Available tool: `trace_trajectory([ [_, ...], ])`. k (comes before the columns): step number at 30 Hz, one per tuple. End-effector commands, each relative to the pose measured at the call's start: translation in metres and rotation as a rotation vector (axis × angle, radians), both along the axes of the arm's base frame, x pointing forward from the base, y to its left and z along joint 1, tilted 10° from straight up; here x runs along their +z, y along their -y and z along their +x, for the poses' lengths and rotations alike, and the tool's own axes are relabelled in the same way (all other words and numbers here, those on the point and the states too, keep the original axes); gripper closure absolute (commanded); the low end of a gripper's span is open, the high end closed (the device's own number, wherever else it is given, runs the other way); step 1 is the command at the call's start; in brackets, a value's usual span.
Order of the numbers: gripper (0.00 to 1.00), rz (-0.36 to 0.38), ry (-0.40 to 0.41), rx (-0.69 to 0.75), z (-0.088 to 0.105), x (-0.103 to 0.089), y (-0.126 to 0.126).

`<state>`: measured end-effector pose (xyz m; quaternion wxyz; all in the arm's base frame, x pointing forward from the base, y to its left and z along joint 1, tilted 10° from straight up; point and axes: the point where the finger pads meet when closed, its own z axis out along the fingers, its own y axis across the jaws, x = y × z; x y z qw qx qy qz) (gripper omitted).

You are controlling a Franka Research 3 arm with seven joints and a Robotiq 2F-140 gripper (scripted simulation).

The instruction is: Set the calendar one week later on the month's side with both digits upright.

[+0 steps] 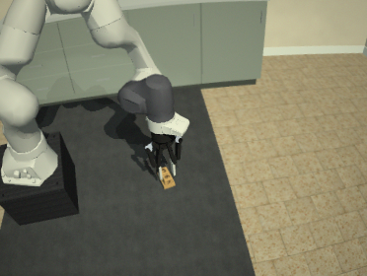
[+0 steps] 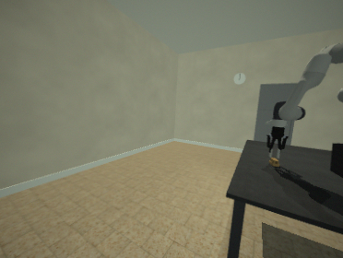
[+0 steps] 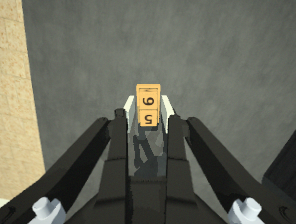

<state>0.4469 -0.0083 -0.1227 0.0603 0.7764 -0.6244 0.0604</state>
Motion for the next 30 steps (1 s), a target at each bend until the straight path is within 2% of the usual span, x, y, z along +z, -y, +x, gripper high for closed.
trace_trajectory([
  [1, 0.71, -0.001, 0.001, 0.002, -0.0003, -0.0001, 0.0002],
  [30, 0.71, -0.001, 0.001, 0.002, -0.0002, -0.0050, 0.0010],
])
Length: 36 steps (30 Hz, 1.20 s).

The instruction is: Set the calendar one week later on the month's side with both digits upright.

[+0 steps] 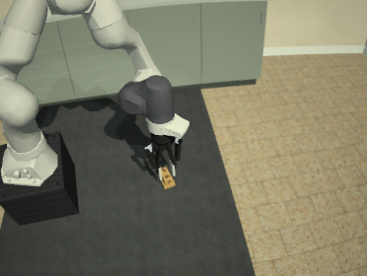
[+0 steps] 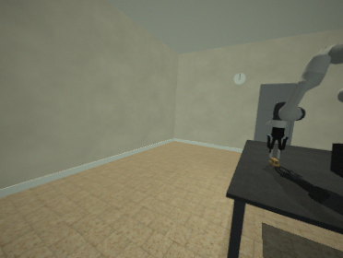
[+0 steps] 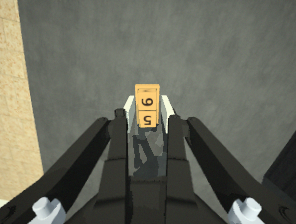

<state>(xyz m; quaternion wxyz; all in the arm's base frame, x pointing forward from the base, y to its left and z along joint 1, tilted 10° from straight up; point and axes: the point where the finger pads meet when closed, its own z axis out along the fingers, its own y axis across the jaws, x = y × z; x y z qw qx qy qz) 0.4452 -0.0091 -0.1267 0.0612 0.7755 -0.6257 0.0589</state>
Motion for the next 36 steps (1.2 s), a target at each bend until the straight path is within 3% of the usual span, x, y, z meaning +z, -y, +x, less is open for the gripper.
trace_trajectory([
  [1, 0.71, -0.001, 0.004, 0.005, 0.002, -0.002, 0.000],
  [15, 0.71, -0.001, 0.004, 0.005, 0.002, -0.024, 0.004],
  [36, 0.71, -0.001, 0.004, 0.005, 0.002, -0.026, 0.004],
])
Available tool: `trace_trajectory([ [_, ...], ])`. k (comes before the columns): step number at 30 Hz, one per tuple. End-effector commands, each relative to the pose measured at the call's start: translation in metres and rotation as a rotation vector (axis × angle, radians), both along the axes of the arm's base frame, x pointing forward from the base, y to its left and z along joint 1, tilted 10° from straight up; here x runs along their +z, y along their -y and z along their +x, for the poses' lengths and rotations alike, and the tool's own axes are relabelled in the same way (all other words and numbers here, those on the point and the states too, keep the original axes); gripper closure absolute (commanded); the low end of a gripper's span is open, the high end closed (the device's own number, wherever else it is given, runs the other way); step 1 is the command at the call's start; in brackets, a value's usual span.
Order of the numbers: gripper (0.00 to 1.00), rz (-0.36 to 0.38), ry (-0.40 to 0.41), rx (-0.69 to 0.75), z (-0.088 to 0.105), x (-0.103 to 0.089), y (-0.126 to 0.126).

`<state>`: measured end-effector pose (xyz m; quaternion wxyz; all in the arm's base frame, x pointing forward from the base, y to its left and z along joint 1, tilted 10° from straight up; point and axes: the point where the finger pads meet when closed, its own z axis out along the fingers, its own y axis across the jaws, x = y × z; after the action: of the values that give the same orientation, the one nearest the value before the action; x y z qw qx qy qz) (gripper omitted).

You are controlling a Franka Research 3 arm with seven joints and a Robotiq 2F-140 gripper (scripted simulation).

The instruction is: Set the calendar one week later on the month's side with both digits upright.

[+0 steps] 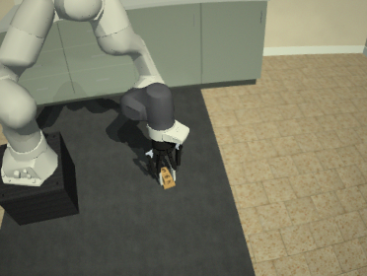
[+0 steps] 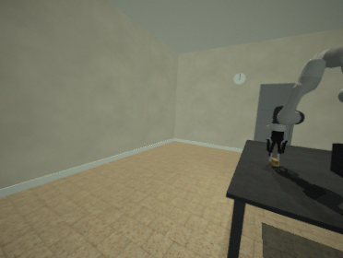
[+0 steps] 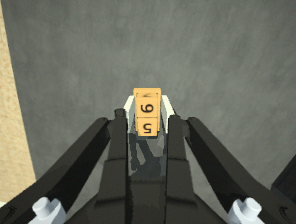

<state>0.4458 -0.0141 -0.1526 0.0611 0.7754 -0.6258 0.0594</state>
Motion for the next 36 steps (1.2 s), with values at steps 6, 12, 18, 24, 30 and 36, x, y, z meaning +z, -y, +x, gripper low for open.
trace_trajectory([
  [6, 0.71, -0.001, 0.003, 0.006, 0.0014, 0.0000, -0.0005],
  [12, 0.71, -0.001, 0.003, 0.006, 0.0014, 0.0000, -0.0005],
  [18, 0.71, -0.001, 0.003, 0.006, 0.0014, 0.0000, -0.0005],
  [24, 0.83, -0.001, 0.003, 0.006, 0.0014, 0.0000, -0.0005],
  [30, 0.83, -0.001, 0.003, 0.006, 0.0014, 0.0000, -0.0005],
  [36, 0.83, -0.001, 0.003, 0.006, 0.0014, 0.0000, -0.0005],
])
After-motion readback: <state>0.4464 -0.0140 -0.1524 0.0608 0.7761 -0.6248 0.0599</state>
